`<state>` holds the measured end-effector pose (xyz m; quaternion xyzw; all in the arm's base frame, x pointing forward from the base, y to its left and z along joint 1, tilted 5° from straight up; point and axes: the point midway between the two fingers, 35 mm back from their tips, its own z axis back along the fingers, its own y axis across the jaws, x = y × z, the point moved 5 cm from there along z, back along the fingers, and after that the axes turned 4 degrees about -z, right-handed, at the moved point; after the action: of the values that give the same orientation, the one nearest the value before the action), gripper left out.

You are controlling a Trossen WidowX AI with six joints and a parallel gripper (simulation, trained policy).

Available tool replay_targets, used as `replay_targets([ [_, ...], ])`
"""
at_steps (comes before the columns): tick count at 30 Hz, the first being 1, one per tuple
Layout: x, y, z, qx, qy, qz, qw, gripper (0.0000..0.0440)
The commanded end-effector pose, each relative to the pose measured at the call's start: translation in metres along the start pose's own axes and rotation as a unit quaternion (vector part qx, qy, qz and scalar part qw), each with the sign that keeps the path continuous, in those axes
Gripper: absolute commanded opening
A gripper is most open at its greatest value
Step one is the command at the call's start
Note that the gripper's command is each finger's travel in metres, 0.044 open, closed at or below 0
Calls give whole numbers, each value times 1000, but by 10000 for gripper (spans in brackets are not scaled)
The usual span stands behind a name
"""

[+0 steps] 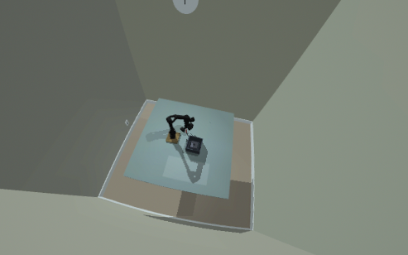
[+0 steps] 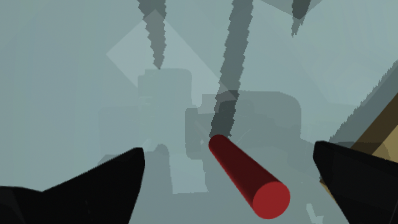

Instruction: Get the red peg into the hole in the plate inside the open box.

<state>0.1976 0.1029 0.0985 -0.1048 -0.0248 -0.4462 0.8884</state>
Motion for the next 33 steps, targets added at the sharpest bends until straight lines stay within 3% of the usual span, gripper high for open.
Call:
replay_targets([
  [1, -3, -2, -13, 0, -12, 9, 1000, 427],
  [4, -5, -3, -21, -3, -15, 21, 1000, 384],
  [18, -5, -5, -36, -35, -8, 31, 999, 23],
  [33, 39, -13, 30, -19, -89, 17, 996, 0],
])
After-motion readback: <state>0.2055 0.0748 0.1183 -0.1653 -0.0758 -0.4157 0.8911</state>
